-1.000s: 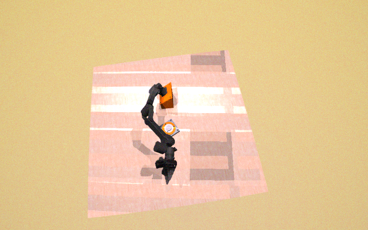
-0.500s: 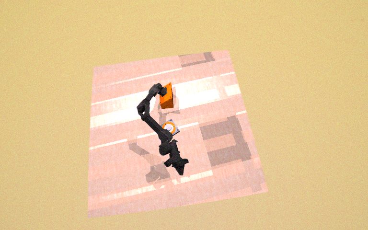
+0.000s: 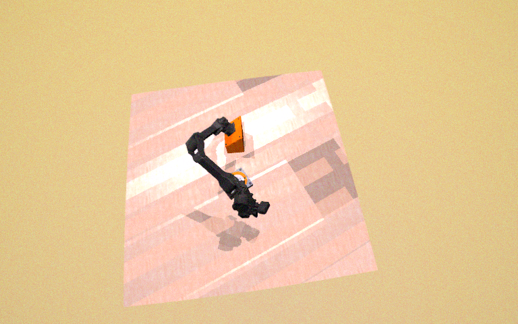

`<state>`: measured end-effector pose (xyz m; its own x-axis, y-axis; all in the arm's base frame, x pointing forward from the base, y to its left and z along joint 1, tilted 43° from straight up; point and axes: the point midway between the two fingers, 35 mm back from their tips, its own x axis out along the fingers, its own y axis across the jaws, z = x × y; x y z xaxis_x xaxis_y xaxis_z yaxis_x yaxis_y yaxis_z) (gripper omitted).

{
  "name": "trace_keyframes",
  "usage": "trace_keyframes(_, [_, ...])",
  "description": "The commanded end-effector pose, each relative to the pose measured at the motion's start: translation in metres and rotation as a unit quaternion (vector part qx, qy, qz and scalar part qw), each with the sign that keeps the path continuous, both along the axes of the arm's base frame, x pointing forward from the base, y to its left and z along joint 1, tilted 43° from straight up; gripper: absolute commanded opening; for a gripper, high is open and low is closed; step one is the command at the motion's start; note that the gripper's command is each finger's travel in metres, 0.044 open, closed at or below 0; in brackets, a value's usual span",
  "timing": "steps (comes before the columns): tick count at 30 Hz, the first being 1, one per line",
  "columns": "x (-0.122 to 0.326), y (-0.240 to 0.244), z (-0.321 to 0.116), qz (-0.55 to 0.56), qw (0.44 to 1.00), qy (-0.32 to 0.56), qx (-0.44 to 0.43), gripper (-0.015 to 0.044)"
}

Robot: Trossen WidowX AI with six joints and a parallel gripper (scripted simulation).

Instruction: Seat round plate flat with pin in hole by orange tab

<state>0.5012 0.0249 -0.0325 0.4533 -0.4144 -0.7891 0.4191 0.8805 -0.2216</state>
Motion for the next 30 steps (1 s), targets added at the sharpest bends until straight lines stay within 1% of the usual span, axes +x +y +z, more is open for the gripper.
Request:
trace_keyframes(1, [-0.076, -0.022, -0.004, 0.003, 0.986, 0.15, -0.074, 0.0])
trace_keyframes(4, [-0.102, -0.029, -0.001, 0.007, 0.975, 0.201, -0.099, 0.0])
trace_keyframes(6, [-0.135, -0.039, 0.007, 0.013, 0.956, 0.264, -0.13, 0.0])
trace_keyframes(9, [-0.169, -0.05, 0.018, 0.022, 0.929, 0.331, -0.163, 0.0])
trace_keyframes(21, [-0.172, -0.056, 0.023, 0.023, 0.926, 0.338, -0.167, 0.0])
trace_keyframes(30, [-0.176, -0.088, -0.01, 0.023, 0.926, 0.338, -0.167, 0.0])
